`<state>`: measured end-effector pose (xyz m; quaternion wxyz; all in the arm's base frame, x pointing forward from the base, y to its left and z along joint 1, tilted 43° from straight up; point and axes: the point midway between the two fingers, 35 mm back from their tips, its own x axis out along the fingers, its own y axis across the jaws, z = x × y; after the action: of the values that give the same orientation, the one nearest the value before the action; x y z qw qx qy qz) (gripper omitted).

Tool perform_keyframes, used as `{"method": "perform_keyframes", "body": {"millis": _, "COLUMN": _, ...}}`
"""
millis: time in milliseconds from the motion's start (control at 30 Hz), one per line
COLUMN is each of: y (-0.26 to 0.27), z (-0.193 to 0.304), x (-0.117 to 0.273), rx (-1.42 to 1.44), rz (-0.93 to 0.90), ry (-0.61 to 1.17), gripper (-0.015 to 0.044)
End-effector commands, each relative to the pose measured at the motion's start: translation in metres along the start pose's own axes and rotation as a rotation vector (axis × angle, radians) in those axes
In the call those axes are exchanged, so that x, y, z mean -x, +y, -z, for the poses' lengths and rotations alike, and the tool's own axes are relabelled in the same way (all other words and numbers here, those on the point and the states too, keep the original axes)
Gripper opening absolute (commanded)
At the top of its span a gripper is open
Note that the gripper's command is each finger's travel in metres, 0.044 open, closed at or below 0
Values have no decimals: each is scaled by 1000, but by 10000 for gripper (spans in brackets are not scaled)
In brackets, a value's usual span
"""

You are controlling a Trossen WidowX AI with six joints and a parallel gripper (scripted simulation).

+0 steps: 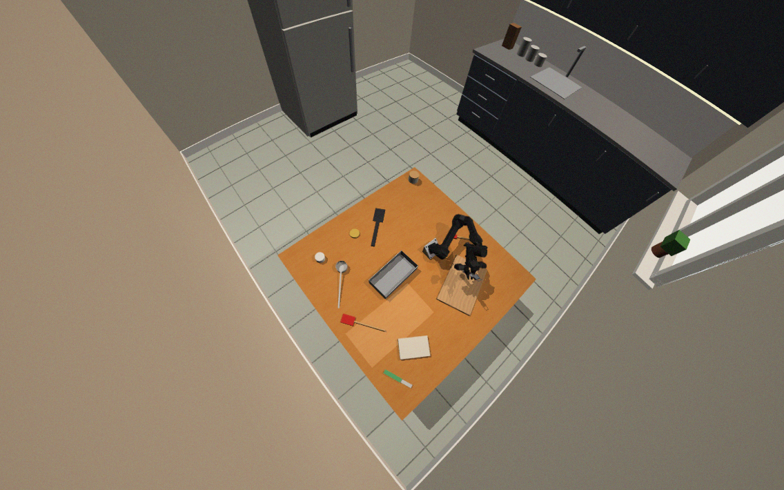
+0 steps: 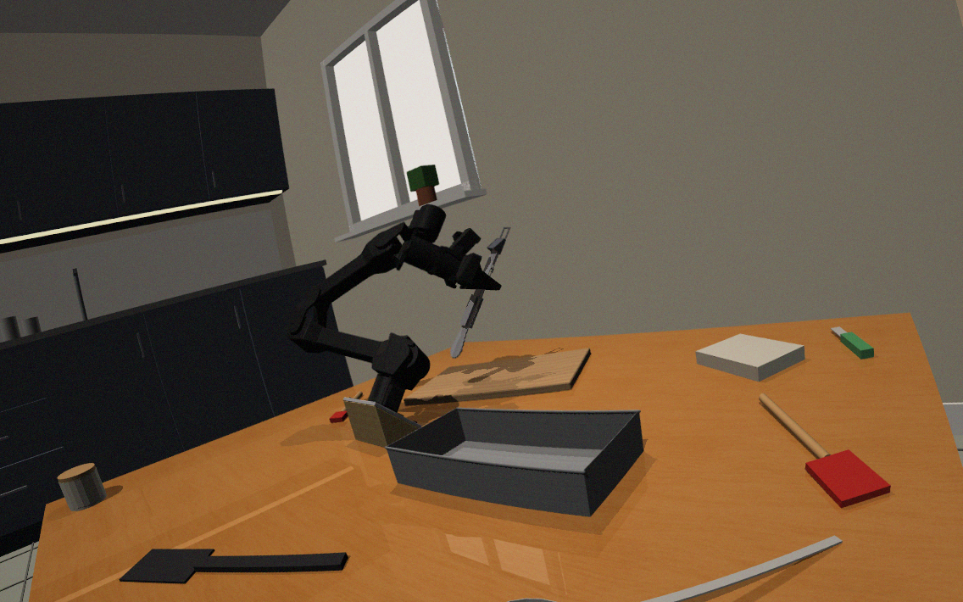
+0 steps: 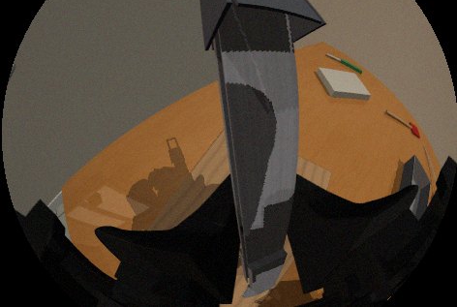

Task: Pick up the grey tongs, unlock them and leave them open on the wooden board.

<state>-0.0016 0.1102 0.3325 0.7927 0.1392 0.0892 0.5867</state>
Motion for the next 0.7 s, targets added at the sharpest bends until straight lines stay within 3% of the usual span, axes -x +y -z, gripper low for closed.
{"method": "perform_keyframes", "body": {"millis": 0, "y": 1, "z": 0, "x": 1, "rx": -2, "rz": -6, "ry": -4, "gripper": -150}}
{"method": "perform_keyframes", "body": {"millis": 667, "y": 1, "z": -2, "x": -2, "rx": -27, "rz": -4, "ry": 57, "gripper": -150}}
